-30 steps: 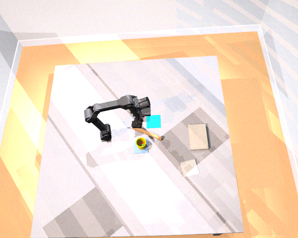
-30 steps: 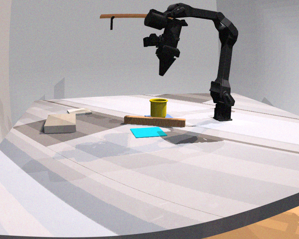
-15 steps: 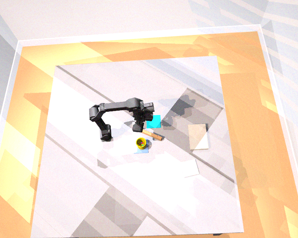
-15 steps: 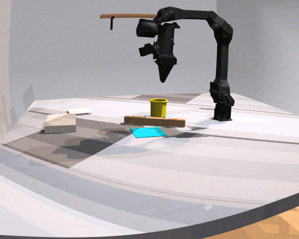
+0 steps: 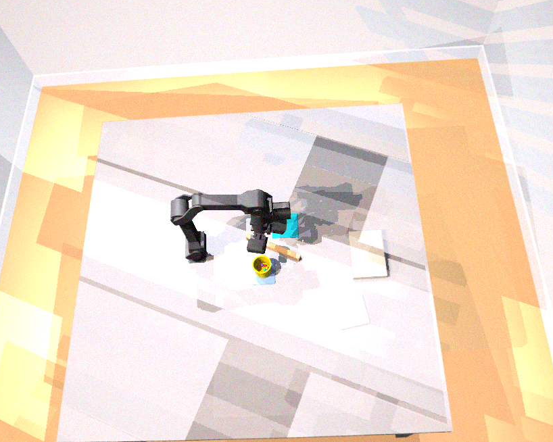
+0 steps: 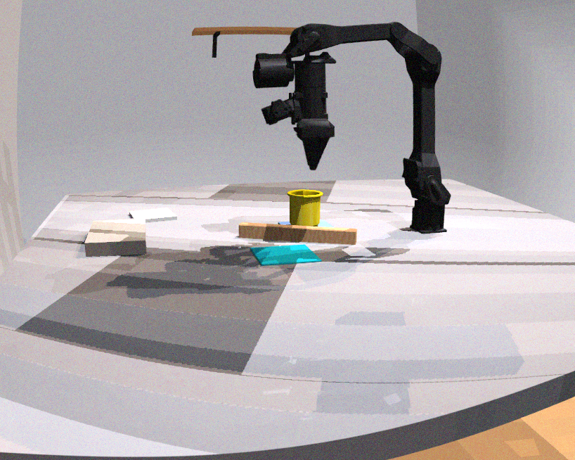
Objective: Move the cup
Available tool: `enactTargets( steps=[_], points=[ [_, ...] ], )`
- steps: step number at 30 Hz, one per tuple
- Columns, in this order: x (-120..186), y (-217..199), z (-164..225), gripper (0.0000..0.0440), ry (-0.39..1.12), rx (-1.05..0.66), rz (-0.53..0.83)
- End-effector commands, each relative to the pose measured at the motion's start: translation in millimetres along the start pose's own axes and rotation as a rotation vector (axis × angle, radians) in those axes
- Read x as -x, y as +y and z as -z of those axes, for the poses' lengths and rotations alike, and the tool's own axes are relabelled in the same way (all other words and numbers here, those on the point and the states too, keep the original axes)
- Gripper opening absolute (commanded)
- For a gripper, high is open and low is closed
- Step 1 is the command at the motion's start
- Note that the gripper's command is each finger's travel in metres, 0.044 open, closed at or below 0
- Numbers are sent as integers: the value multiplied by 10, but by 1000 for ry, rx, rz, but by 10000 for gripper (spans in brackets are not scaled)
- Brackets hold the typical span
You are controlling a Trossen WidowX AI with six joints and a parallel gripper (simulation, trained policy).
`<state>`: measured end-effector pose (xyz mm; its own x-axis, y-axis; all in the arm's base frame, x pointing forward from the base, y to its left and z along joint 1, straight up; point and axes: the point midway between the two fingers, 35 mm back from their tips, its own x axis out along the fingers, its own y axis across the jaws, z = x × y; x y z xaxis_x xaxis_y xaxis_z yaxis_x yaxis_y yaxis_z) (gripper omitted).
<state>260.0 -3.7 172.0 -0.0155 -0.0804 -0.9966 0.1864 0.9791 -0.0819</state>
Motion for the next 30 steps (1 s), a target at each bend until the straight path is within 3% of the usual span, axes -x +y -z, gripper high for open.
enactTargets(
  steps=[1,30],
  points=[
    [-116,-60,3,181,30,1,13],
    [-812,-345,6,196,135,108,21]
  ],
)
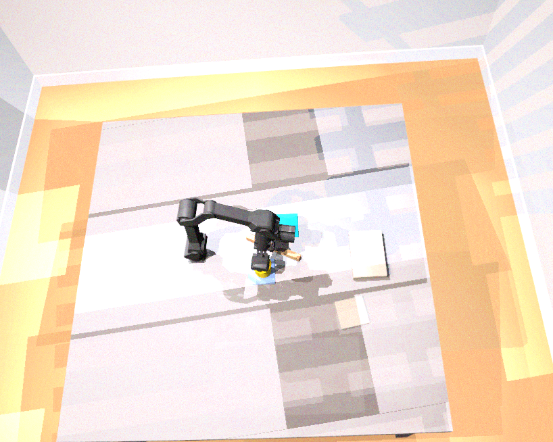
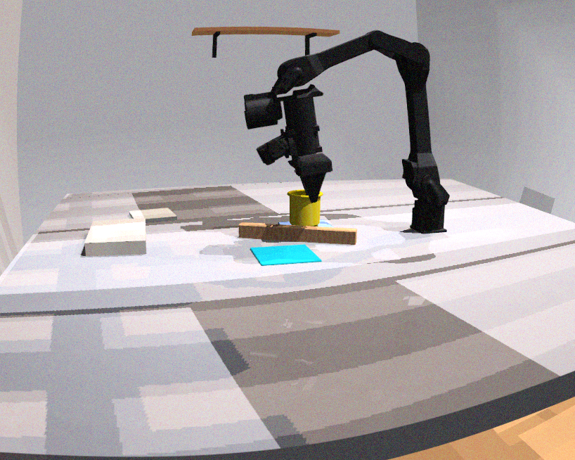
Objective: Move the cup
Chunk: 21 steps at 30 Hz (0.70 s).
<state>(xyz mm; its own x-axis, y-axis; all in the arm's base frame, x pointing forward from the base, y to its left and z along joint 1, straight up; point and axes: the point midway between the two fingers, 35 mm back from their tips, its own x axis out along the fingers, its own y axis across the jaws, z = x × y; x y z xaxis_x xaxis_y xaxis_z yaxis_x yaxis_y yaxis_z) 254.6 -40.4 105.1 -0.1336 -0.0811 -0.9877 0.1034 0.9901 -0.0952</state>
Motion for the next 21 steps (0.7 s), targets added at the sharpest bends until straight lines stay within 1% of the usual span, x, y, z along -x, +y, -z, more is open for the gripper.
enactTargets(
  steps=[1,10,12,18,19,21],
  points=[
    [-148,-31,9,197,21,35,2],
    [-435,-41,5,197,41,148,-11],
    [-480,-40,2,160,40,179,-13],
    [-546,-58,-2,10,41,275,-12],
    [-543,-60,-7,0,40,287,-11],
    [-522,-61,-24,2,33,309,-13]
  ],
)
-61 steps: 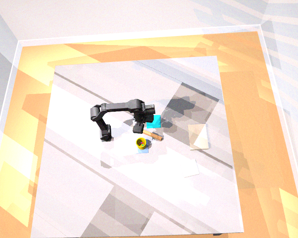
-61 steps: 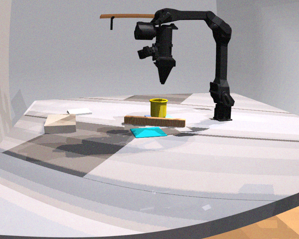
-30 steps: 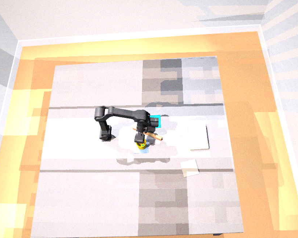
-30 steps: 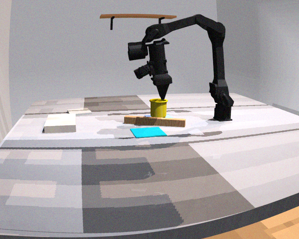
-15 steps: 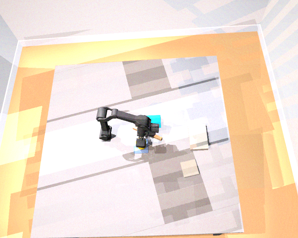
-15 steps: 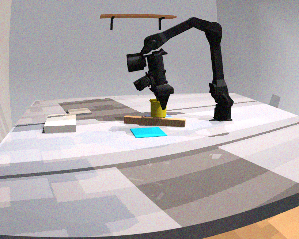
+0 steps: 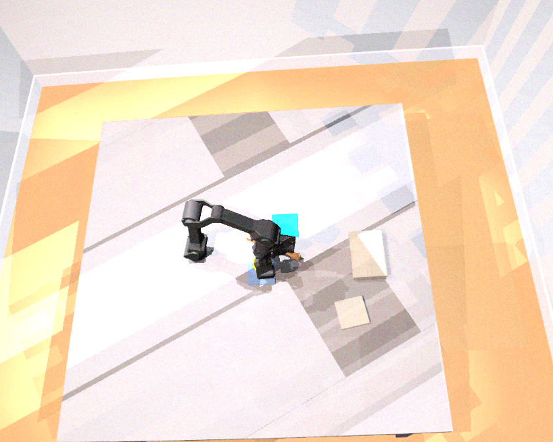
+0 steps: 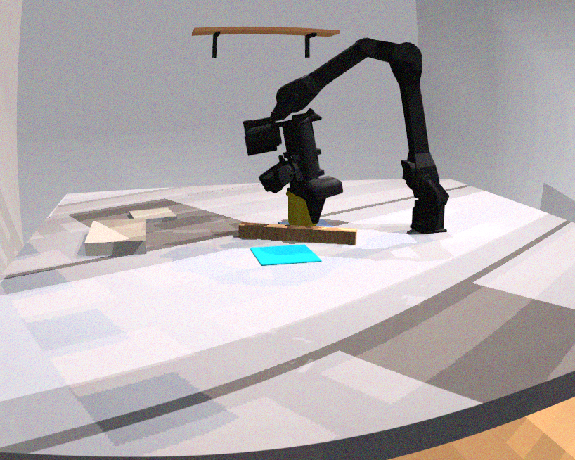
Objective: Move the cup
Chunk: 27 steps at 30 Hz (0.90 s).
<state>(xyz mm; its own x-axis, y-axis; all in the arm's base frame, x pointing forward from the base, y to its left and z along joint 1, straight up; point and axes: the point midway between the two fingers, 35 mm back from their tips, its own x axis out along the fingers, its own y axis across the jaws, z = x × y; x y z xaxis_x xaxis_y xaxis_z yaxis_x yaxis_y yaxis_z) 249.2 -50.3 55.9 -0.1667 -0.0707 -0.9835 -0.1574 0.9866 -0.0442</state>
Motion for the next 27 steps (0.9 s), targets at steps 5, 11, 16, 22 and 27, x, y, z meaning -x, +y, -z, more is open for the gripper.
enactTargets(
  steps=[5,11,16,22,27],
  points=[
    [57,-13,-44,3,-21,96,0],
    [202,-14,-88,7,-49,144,3],
    [354,2,-130,4,-75,167,7],
    [551,50,-205,0,-111,188,16],
    [690,120,-288,0,-143,206,25]
  ],
)
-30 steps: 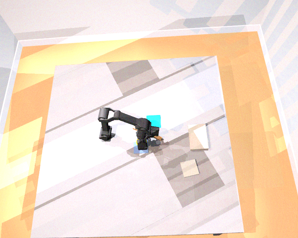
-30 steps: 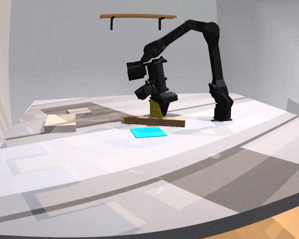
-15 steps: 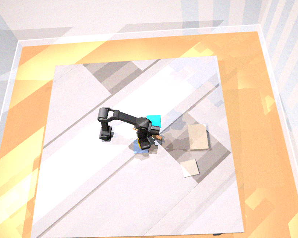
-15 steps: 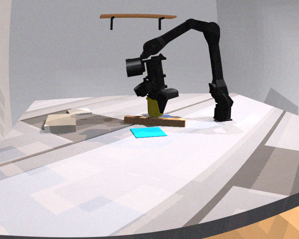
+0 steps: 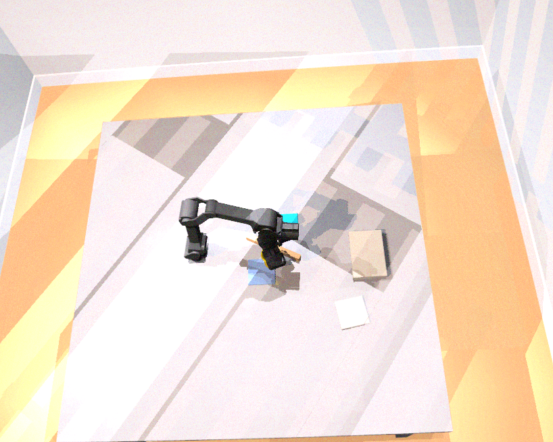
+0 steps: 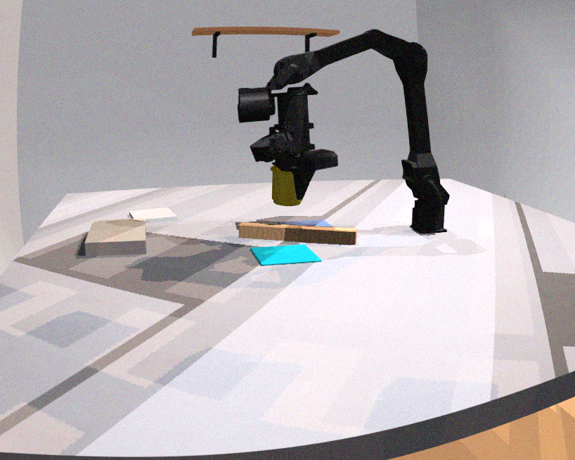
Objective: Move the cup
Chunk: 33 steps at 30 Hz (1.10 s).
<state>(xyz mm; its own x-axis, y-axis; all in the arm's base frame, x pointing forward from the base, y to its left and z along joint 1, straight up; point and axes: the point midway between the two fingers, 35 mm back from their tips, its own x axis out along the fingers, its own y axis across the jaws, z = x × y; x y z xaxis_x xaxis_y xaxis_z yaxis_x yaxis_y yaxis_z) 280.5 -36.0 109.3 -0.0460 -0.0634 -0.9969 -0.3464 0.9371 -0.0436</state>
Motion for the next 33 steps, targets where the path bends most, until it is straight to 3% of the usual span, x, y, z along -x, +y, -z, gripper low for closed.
enactTargets(
  steps=[1,17,33],
  points=[
    [118,51,-101,0,-29,15,5],
    [333,392,-560,0,-141,77,37],
    [309,922,-948,0,-222,132,41]
  ],
)
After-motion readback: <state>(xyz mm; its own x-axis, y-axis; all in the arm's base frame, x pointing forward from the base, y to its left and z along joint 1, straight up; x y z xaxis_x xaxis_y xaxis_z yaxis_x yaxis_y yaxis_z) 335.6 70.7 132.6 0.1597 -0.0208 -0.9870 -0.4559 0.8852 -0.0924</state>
